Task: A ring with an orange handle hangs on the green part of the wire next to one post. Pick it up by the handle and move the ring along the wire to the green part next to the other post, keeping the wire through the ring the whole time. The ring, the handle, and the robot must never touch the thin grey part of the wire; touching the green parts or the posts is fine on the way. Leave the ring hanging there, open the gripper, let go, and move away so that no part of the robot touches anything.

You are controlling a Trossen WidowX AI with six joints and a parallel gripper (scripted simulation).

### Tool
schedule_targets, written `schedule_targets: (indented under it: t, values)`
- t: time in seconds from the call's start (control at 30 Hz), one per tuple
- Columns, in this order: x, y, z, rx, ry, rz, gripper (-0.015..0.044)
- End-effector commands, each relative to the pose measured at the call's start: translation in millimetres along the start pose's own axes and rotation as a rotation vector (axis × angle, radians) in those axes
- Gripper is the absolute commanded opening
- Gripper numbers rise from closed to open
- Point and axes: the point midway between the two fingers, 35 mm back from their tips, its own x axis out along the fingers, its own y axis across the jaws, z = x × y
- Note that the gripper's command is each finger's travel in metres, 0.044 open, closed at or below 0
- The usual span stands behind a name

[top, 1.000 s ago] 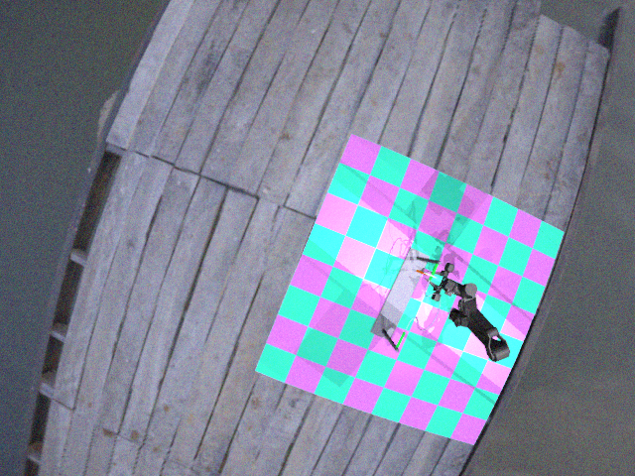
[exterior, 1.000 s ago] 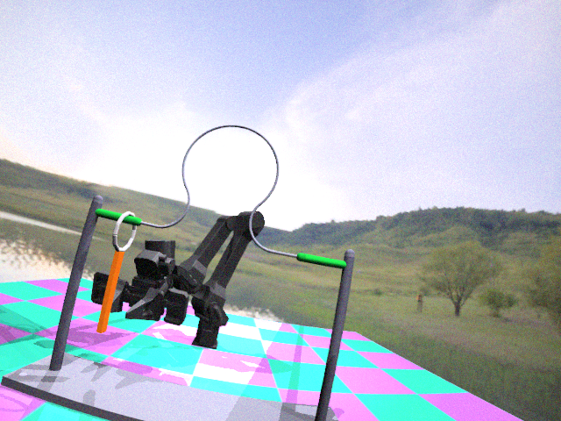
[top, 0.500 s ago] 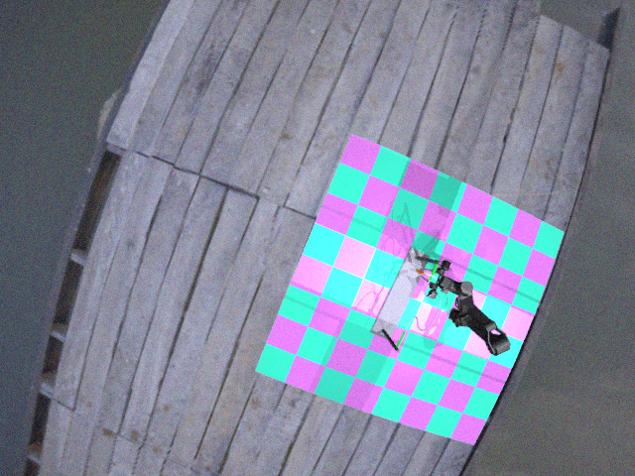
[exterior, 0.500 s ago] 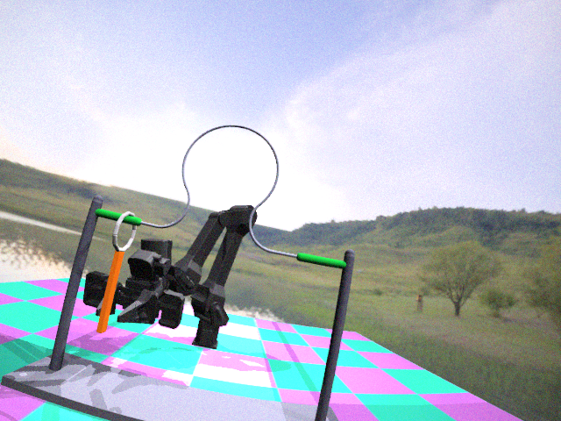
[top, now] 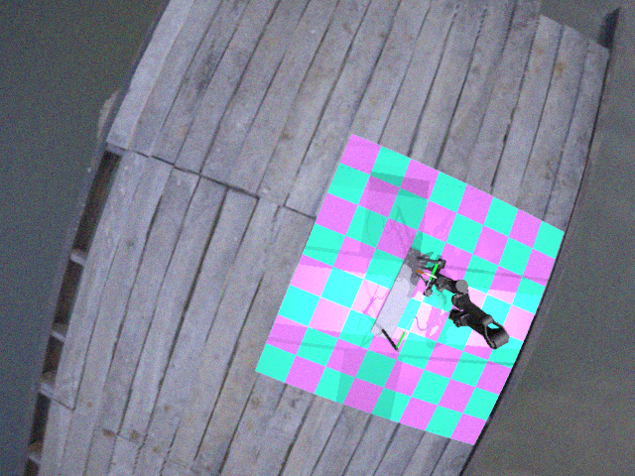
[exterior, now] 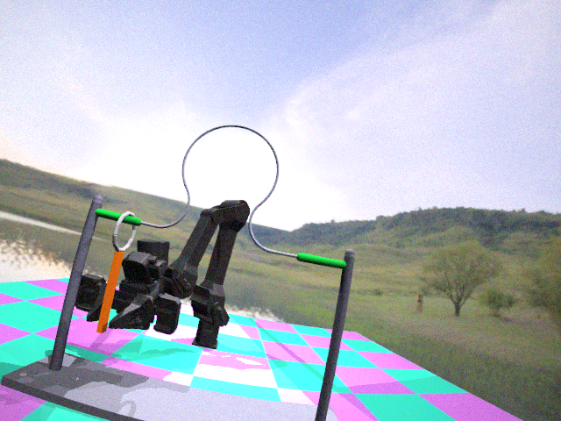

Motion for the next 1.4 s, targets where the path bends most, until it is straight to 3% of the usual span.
schedule_targets:
  t: [0.0, 1.13, 1.37]
  values:
    - [7, -1, 2, 0.001, -0.006, -0.004, 0.0160]
    - [24, 2, 0, 0.003, -0.010, -0.004, 0.0160]
    - [24, 3, 0, -0.001, -0.008, 0.000, -0.0024]
